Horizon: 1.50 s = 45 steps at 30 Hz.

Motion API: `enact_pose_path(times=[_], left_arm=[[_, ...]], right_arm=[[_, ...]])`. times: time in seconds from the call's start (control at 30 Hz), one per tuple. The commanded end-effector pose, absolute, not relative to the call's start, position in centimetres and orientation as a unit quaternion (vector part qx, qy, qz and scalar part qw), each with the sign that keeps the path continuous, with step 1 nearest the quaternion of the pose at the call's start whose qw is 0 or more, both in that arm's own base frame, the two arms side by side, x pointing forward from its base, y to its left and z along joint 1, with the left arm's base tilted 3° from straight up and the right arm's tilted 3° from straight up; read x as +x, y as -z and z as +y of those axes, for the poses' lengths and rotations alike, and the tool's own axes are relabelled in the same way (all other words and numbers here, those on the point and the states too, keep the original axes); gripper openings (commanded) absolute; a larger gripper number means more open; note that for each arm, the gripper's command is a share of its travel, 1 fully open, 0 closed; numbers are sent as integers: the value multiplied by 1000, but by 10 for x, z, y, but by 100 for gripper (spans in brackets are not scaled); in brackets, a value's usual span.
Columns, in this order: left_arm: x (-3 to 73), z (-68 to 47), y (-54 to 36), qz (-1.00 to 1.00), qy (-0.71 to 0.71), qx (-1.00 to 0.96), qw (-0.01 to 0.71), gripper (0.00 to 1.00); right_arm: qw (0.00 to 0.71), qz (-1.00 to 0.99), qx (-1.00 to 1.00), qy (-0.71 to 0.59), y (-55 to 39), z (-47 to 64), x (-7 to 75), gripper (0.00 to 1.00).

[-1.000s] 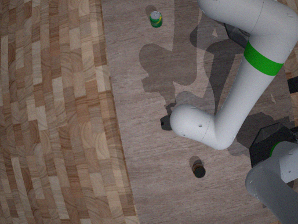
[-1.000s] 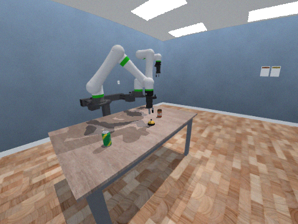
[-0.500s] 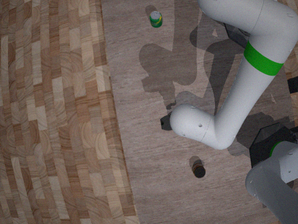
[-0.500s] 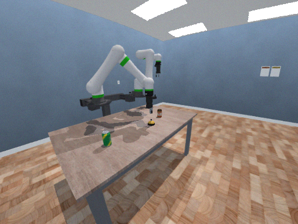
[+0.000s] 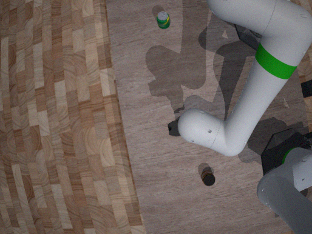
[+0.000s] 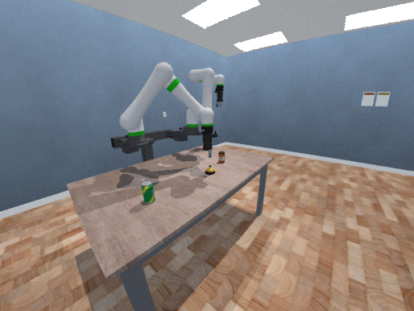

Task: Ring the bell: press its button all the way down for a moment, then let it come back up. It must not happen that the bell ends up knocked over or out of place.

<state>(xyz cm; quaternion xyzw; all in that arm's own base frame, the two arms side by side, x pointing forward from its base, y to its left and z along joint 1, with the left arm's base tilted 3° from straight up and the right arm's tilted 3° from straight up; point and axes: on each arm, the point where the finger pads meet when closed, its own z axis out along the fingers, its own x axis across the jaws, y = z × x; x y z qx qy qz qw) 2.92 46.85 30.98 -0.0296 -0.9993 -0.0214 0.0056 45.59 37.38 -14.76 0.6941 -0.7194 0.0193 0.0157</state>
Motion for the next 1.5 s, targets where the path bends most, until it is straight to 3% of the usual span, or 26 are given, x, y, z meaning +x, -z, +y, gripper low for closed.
enact_pose_path(times=[0.0,1.47], left_arm=[[29,469,-311,-999,23,-30,5,100],[29,469,-311,-999,23,-30,5,100]], right_arm=[[14,-719,694,-19,146,375,457,17],[14,-720,694,-20,167,374,457,17]])
